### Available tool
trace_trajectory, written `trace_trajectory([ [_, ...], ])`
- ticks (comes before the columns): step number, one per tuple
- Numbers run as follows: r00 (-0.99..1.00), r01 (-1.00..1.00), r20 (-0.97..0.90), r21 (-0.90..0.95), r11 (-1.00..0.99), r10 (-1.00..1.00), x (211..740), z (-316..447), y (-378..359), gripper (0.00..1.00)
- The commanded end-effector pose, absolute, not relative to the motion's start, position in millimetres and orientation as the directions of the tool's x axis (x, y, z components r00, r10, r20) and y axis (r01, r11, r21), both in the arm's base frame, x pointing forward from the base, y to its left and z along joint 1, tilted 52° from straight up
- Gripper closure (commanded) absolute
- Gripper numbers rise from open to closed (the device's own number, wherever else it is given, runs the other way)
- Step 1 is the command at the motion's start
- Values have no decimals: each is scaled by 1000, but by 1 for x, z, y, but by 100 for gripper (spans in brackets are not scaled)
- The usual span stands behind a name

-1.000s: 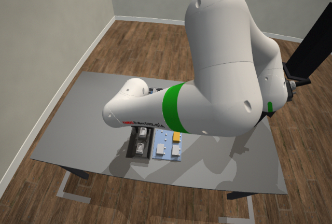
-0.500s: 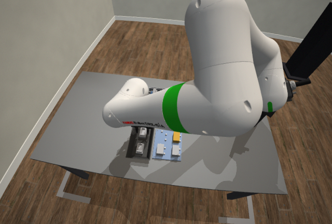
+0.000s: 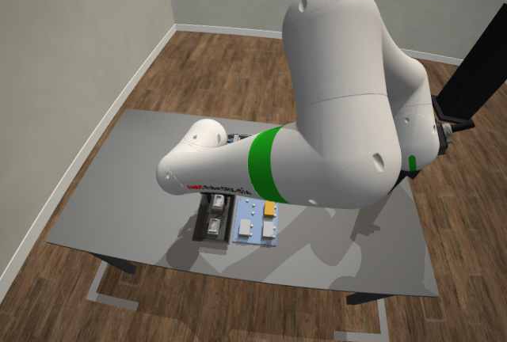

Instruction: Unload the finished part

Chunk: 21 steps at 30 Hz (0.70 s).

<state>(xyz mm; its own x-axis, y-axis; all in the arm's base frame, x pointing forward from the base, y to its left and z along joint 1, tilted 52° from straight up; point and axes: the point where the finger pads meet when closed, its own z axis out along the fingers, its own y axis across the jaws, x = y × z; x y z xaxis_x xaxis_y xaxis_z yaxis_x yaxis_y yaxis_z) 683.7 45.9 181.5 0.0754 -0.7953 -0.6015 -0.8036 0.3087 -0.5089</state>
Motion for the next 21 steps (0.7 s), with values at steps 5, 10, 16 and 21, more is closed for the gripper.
trace_trajectory([
  [5,75,-803,-601,-510,309,-796,678,188,40,54],
  [10,75,-803,-601,-510,309,-796,667,199,31,54],
  [16,75,-803,-601,-510,309,-796,655,212,20,54],
  [21,75,-803,-601,-510,309,-796,636,232,3,54],
])
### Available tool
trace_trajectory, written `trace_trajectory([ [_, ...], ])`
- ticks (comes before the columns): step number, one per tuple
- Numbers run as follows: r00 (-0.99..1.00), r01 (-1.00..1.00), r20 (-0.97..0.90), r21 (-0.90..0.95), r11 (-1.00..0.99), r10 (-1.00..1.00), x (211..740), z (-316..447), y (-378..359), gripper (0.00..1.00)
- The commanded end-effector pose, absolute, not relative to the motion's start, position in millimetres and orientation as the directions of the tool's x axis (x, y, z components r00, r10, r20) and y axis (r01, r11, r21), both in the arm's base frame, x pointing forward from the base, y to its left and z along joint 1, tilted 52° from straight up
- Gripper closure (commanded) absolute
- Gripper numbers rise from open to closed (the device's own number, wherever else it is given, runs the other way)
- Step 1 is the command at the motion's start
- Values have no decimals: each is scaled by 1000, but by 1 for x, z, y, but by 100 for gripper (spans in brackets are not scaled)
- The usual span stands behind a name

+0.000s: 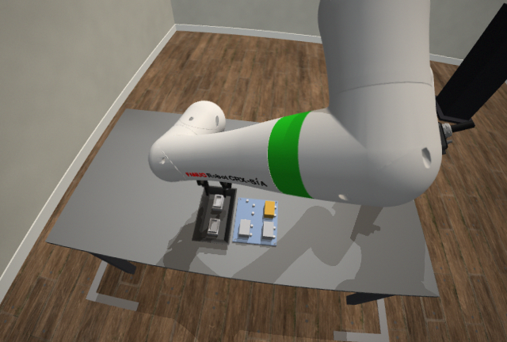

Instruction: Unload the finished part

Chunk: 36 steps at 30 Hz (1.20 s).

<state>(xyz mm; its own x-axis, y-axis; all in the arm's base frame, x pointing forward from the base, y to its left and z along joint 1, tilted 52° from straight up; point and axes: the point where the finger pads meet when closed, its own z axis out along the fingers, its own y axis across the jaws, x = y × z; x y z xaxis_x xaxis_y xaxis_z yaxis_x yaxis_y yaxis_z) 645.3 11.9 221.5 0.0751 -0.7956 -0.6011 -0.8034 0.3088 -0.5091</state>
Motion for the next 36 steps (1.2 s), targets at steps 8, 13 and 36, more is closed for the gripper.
trace_trajectory([
  [8,75,-803,-601,-510,309,-796,616,253,-14,54],
  [13,75,-803,-601,-510,309,-796,605,264,-24,54],
  [36,75,-803,-601,-510,309,-796,599,271,-30,90],
])
